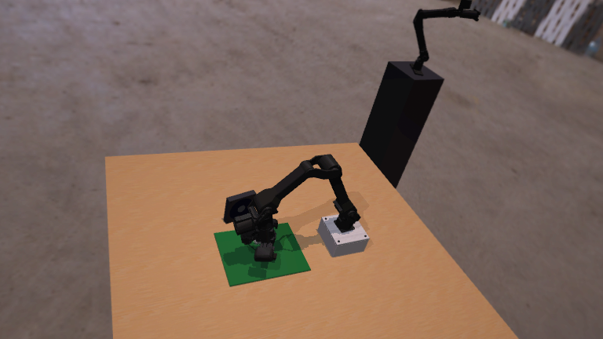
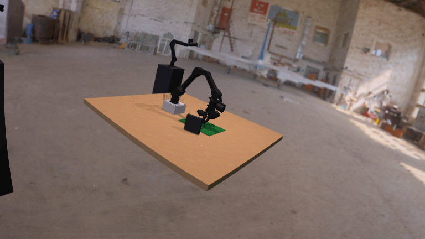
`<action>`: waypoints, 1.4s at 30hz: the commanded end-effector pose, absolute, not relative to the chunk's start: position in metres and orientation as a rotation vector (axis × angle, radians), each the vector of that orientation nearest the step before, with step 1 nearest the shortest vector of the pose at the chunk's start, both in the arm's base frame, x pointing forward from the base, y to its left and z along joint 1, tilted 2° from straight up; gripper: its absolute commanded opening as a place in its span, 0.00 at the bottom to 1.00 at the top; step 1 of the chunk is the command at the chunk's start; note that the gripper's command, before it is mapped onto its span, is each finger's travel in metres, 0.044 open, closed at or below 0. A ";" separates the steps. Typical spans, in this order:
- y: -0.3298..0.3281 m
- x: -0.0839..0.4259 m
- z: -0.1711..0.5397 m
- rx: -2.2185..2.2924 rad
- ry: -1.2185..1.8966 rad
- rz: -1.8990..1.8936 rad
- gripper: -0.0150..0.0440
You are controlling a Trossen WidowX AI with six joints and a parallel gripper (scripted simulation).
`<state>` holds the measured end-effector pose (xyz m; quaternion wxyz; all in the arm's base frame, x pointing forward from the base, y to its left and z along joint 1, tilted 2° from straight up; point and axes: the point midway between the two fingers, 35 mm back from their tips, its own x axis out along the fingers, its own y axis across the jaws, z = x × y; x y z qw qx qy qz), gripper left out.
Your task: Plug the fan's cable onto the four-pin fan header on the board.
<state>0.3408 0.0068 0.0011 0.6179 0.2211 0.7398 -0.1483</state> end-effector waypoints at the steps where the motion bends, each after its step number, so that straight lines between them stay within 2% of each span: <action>1: 0.007 0.341 0.001 0.508 1.702 -0.342 0.41; 2: 0.007 0.341 0.001 0.508 1.702 -0.342 0.39; 5: 0.007 0.341 0.006 0.508 1.702 -0.342 0.26; 6: 0.006 0.341 0.009 0.508 1.702 -0.342 0.25; 33: 0.005 0.334 0.095 0.508 1.706 -0.350 0.25; 42: -0.003 0.344 0.101 0.573 1.664 -0.434 0.25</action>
